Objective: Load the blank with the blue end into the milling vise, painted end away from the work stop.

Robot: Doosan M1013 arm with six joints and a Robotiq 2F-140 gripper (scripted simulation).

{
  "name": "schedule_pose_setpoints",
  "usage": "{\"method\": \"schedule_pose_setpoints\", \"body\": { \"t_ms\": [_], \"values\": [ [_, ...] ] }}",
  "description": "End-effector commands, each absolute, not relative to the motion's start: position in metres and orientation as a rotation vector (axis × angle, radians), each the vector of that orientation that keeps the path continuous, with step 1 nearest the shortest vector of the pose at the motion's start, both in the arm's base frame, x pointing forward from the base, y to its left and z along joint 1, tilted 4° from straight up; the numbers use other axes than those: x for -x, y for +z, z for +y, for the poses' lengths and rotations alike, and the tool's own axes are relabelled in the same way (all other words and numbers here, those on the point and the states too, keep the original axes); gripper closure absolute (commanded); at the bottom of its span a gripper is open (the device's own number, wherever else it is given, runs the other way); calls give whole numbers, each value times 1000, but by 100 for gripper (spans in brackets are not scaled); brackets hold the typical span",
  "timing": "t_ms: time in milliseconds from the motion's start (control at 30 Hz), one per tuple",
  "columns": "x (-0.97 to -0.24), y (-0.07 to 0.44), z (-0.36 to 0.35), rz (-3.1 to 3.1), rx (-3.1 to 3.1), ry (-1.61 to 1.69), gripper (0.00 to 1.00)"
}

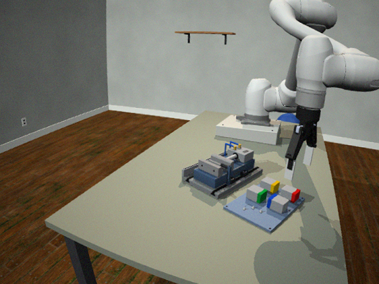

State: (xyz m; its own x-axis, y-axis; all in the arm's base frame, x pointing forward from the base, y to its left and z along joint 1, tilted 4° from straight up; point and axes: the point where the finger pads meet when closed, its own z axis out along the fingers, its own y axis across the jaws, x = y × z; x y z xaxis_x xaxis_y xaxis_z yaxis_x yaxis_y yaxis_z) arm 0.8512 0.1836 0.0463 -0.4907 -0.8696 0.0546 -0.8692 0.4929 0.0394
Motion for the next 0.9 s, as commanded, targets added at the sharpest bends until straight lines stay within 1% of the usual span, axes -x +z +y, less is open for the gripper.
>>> {"method": "schedule_pose_setpoints", "body": {
  "t_ms": [0, 700, 867],
  "values": [
    [-851, 47, 184, -2656, -1549, -10, 0],
    [-851, 47, 184, -2656, -1549, -10, 0],
    [-848, 62, 178, -2656, -1549, -10, 0]
  ]
}}
